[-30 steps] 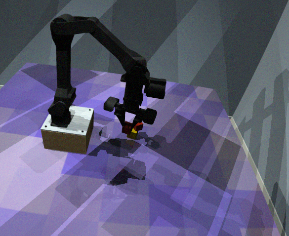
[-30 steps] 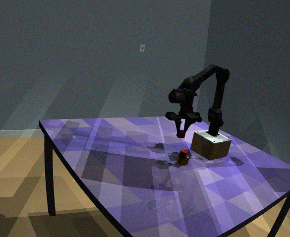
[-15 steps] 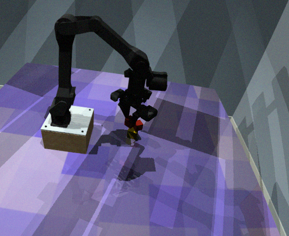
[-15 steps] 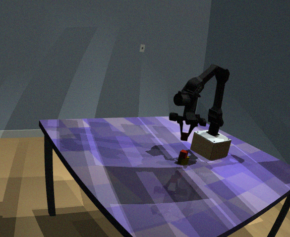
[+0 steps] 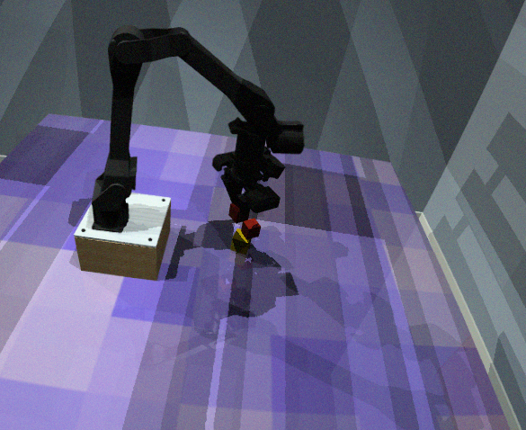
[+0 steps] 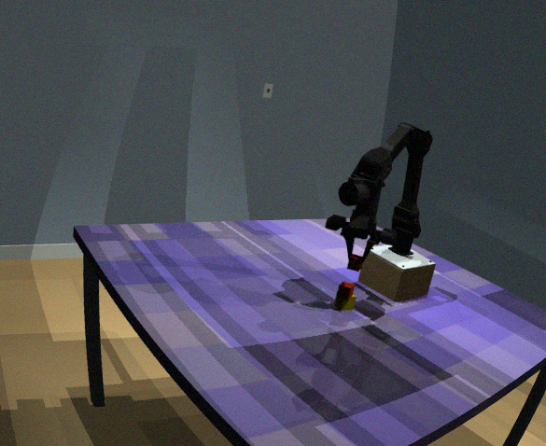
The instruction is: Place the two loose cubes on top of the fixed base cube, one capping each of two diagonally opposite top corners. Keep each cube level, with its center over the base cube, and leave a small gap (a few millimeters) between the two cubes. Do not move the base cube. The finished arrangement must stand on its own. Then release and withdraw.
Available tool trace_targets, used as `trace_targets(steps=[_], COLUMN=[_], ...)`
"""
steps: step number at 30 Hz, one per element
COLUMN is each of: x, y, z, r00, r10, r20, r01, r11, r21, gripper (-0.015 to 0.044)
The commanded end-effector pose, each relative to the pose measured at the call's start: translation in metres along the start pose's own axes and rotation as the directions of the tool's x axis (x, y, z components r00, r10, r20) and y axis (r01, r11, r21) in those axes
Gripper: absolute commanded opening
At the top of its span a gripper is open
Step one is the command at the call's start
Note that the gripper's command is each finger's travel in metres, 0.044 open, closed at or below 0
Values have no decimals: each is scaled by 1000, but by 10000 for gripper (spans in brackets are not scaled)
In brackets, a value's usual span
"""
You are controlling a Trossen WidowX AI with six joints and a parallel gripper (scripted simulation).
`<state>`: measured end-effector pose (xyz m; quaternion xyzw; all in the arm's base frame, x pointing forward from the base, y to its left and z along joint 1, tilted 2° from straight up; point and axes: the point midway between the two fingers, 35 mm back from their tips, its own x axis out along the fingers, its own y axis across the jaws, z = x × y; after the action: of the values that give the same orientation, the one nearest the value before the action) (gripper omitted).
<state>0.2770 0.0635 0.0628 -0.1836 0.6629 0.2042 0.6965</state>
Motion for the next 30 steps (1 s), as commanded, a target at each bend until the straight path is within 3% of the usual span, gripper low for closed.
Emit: trace_targets(steps=[1,15,30], x=[2,32,34], y=[2,3,3], z=[4,2,2], r00=[1000,1000,1000], r10=[0,0,0], r20=[-5,-5,-5], r01=[1,1,1], r11=[999,998,999], r21=[45,55,55], gripper=[105,105,105])
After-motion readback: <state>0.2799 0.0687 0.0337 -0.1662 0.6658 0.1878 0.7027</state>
